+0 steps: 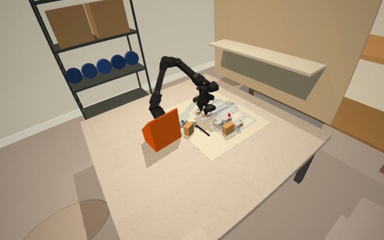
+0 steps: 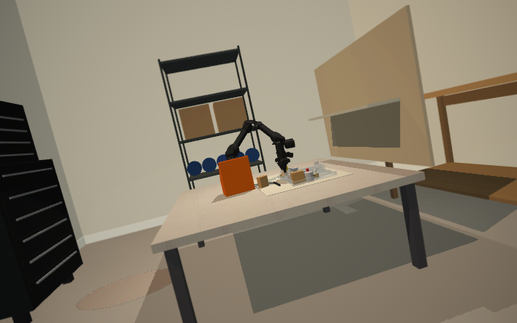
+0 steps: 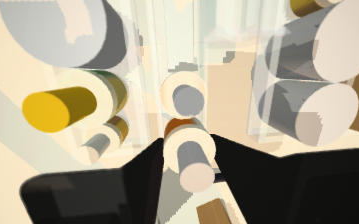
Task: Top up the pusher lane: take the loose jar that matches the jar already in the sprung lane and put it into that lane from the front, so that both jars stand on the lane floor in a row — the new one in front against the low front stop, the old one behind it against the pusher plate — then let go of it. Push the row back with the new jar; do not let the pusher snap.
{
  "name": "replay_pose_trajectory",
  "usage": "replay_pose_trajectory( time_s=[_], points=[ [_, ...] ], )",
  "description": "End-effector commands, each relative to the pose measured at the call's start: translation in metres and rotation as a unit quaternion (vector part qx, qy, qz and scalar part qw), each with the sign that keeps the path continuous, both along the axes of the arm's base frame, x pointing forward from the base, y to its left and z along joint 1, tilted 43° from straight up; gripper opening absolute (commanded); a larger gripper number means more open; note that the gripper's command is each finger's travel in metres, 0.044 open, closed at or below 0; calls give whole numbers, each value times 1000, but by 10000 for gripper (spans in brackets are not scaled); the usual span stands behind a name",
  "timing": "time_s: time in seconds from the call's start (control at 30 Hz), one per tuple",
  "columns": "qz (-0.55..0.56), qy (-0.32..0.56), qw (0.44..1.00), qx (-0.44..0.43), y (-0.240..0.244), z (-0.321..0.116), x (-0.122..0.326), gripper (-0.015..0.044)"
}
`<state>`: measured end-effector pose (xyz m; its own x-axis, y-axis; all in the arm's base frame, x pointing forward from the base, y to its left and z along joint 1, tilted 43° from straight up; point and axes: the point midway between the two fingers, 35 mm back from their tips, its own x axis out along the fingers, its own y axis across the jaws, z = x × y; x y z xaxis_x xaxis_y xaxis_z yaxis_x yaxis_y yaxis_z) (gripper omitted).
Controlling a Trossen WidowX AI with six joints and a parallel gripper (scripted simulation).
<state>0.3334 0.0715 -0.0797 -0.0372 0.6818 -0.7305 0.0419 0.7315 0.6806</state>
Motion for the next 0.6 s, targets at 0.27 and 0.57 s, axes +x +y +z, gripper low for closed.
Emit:
replay_pose_trajectory(
  time_s=[0.27, 0.57],
  points=[
    [-2, -12, 1000, 1, 0, 2, 10, 0],
    [-2, -12, 1000, 1, 0, 2, 11, 0]
  ],
)
